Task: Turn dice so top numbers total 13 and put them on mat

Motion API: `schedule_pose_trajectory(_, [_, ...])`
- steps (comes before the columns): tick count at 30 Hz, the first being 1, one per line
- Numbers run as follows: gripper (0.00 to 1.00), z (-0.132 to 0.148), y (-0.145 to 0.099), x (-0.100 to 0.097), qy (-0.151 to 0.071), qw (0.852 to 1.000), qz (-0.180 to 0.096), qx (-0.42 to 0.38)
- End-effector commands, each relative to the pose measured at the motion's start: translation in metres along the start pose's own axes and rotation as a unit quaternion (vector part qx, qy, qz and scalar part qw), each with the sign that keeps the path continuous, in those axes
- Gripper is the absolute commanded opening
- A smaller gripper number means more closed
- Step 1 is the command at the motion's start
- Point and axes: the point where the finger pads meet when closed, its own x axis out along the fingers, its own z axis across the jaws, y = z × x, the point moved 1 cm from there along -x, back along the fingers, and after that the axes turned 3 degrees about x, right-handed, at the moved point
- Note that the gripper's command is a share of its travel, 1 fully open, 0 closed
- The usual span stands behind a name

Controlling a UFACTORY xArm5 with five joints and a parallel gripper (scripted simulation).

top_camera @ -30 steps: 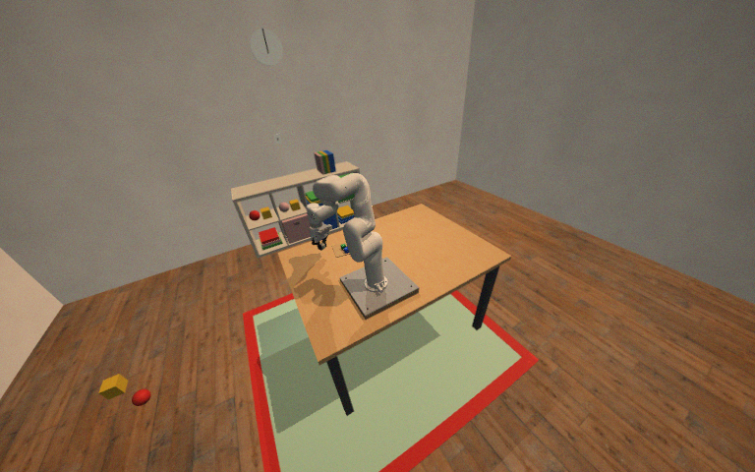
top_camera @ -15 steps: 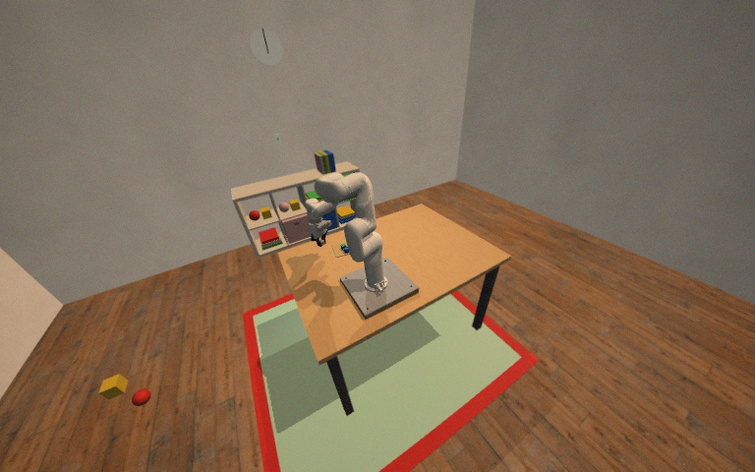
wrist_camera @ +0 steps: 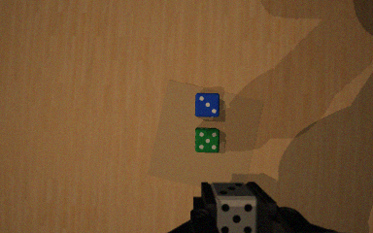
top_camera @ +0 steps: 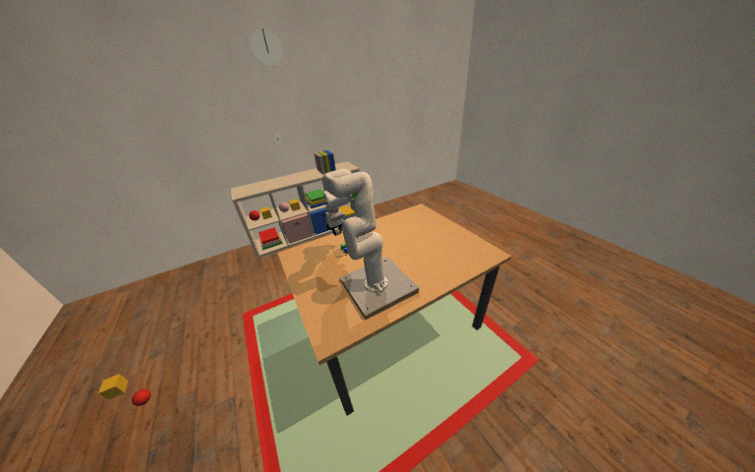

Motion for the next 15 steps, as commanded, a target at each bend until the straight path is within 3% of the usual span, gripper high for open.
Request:
schedule_pose_trajectory(1, [0.27, -0.0111, -0.0061, -0.001, 0.0, 1.0, -0.001, 0.013])
schedule_pose_trajectory(15, [0.27, -0.011, -0.0061, 0.001, 0.0, 1.0, -0.001, 0.013])
